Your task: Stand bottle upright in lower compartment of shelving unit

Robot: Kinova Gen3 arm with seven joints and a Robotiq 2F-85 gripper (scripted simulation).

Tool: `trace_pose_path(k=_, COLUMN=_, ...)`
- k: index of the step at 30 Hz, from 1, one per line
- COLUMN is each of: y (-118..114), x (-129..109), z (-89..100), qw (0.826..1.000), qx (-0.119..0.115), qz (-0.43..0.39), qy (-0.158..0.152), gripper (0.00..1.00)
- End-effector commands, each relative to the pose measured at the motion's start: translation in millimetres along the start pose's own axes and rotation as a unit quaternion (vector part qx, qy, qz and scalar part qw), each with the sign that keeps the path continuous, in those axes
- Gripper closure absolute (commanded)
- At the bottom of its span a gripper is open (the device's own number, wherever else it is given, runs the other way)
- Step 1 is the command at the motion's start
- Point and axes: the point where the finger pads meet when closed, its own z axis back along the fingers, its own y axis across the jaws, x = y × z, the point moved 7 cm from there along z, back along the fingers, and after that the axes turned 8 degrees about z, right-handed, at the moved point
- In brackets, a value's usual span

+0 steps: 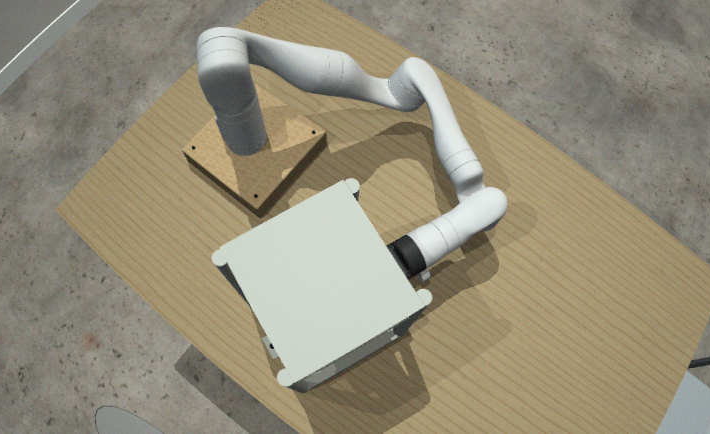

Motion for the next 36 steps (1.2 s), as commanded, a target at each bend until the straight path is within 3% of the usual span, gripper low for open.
trace_pose_path(k=1, y=0, x=1, z=0.5, qw=1.000, qx=0.000, qz=-0.001, qy=0.000, gripper=1.00)
trace_pose_path(k=11, y=0, x=-1, z=0.6, qw=1.000, qx=0.000, qz=-0.001, qy=0.000, gripper=1.00)
trace_pose_path(k=22, y=4, x=-25, z=0.6, qw=1.000, qx=0.000, qz=-0.001, qy=0.000, gripper=1.00)
trace_pose_path(k=36, y=4, x=-26, z=0.6, qw=1.000, qx=0.000, qz=-0.001, qy=0.000, gripper=1.00)
